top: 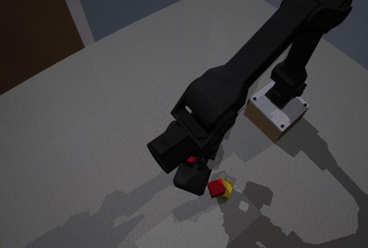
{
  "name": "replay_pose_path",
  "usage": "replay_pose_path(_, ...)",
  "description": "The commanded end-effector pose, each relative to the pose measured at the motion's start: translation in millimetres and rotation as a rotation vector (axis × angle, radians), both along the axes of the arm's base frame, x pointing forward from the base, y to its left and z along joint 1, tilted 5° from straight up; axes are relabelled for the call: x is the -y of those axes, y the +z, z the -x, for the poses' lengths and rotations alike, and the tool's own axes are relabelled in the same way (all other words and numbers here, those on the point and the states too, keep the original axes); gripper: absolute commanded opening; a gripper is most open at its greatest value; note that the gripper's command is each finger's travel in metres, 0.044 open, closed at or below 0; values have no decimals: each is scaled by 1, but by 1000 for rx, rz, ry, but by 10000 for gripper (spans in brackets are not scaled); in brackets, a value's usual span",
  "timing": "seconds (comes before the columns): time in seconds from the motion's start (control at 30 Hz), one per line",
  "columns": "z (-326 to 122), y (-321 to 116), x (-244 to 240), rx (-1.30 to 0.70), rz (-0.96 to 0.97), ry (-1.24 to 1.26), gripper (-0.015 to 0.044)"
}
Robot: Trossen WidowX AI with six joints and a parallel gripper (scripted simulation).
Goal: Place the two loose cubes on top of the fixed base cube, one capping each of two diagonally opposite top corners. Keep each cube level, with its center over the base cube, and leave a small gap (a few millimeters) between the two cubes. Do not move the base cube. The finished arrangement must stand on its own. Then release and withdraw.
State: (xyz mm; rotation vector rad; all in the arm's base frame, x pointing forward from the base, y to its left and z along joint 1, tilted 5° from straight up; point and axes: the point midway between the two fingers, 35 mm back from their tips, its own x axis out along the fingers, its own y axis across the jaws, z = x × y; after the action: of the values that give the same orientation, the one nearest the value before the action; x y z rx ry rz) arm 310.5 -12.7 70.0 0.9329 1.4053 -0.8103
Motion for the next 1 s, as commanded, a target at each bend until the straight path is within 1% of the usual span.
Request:
replay_pose_path(0.0, 7, 11, 28, -16, -12, -335, 265)
replay_pose_path(0.1, 10, 14, 38, -24, -15, -443, 265)
replay_pose_path(0.4, 10, 12, 37, -24, -15, -443, 265)
replay_pose_path(0.63, 8, -46, 33, -24, -15, -443, 265)
replay_pose_path(0.8, 8, -49, 33, -24, -15, -443, 265)
replay_pose_path(0.97, 8, -63, 32, -24, -15, -443, 265)
